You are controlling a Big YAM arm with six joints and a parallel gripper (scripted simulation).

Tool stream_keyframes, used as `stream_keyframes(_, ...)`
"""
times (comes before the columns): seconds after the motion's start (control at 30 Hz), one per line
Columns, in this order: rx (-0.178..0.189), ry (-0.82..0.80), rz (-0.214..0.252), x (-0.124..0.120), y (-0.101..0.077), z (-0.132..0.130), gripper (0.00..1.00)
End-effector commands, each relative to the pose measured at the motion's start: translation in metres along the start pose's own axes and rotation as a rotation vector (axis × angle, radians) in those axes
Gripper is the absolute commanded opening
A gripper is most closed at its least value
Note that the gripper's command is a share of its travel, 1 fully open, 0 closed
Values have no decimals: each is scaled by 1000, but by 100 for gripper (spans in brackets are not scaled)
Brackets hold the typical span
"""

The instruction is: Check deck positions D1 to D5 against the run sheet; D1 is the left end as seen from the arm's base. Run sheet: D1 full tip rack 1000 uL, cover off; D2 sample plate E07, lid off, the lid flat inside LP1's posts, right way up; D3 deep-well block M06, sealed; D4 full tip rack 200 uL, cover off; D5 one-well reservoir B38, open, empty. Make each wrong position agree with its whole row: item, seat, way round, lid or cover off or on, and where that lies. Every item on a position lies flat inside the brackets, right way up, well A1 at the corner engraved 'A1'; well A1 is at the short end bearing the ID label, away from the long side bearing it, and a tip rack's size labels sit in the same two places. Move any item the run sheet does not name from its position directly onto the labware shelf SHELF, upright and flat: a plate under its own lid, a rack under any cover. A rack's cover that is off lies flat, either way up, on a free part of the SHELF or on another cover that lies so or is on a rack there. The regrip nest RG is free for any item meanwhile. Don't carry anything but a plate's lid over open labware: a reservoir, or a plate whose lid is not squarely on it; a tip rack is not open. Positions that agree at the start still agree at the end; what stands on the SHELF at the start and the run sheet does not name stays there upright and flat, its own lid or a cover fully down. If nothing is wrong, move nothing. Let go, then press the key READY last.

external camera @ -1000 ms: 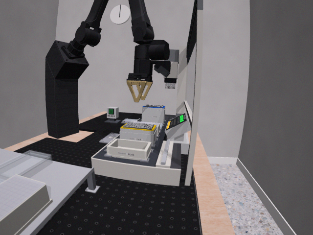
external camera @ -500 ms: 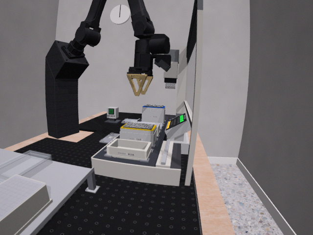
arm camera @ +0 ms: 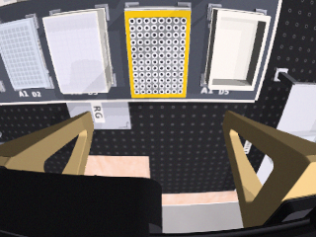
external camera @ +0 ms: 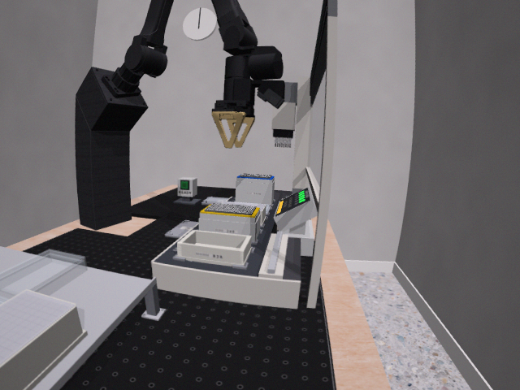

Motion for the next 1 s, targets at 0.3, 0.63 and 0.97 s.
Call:
stream_keyframes(0.3, -27, -2, -39, 15, -35, -12, 100)
stream_keyframes(0.63, -31, -3, -48, 19, -51, -14, 100)
stream_keyframes(0.97, -17, -25, -19, -4, -49, -4, 0)
Point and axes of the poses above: the point where the finger pads meet when closed, its own y axis out along the fingers, its own z axis across the jaws, x = y × z, the point moved 3 cm from there along -y, back along the fingers, and after that the axes turned 12 degrees about -y, right-handed, at the moved point
